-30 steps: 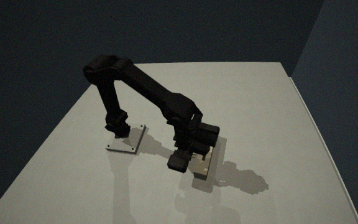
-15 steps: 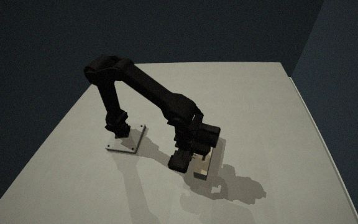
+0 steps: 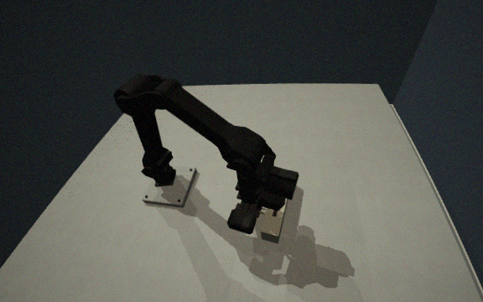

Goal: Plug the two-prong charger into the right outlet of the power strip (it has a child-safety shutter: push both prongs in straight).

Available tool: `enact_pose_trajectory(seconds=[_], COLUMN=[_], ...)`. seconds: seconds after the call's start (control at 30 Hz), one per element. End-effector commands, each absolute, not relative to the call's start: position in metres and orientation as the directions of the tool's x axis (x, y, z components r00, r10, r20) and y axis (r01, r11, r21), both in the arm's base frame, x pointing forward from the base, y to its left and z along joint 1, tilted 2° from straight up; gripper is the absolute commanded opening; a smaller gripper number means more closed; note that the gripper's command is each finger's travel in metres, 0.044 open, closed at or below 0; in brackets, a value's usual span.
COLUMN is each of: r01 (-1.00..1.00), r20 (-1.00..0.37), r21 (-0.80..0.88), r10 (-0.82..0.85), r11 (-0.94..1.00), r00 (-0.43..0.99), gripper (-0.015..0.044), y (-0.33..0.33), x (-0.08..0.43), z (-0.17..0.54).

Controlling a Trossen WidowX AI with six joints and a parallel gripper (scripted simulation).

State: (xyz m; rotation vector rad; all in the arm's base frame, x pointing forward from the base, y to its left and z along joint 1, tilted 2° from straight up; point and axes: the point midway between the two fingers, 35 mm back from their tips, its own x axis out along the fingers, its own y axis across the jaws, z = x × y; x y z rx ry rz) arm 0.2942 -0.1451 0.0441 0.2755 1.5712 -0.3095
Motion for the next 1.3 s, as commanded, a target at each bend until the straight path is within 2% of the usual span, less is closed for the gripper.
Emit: enact_pose_trajectory(seconds=[0.0, 1.27], r01=[0.361, 0.361], r20=[-0.999, -0.999], r21=[-0.029, -0.029], r10=[-0.02, -0.02], r11=[0.932, 0.932], r00=[-0.027, -0.026], gripper=[0.0, 0.0], y=[-0.1464, -0.1483], x=[0.2956, 0.3007], z=[0.0439, 0.0443])
